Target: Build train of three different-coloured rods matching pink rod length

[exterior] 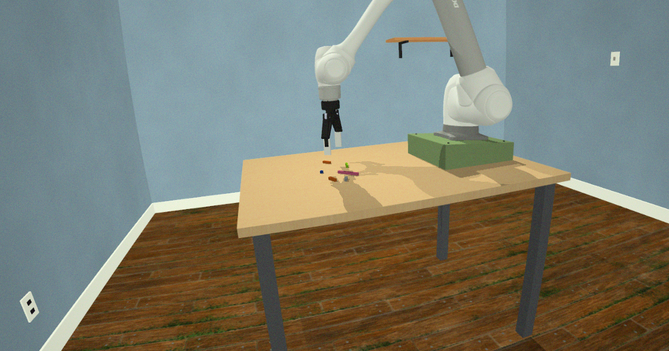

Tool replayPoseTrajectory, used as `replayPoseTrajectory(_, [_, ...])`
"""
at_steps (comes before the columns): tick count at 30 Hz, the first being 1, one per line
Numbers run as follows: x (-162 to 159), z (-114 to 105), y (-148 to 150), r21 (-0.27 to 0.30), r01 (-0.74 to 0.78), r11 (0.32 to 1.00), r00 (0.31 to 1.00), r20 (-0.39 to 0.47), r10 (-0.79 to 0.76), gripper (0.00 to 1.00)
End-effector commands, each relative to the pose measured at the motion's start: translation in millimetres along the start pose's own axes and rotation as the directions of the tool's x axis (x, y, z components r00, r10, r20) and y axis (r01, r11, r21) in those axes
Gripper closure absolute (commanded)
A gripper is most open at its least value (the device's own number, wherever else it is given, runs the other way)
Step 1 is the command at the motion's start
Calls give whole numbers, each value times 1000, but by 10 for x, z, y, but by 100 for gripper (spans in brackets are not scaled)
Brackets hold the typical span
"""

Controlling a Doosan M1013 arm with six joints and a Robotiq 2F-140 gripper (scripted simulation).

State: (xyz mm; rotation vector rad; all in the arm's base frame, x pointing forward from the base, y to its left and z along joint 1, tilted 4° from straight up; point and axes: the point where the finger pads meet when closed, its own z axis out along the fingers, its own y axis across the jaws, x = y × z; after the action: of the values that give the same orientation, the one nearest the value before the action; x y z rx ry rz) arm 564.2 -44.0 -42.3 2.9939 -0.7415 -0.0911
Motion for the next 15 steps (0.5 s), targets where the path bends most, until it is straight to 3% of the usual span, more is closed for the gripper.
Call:
replayPoseTrajectory(1, [78, -1, 98, 15, 166, 986, 986, 4, -166, 0])
replayPoseTrajectory(4, [87, 0, 115, 15, 204, 979, 979, 3, -204, 0])
replayPoseTrajectory(10, [155, 2, 239, 15, 464, 886, 886, -1, -464, 0])
replayPoseTrajectory(15, [171, 3, 270, 15, 522, 853, 853, -2, -522, 0])
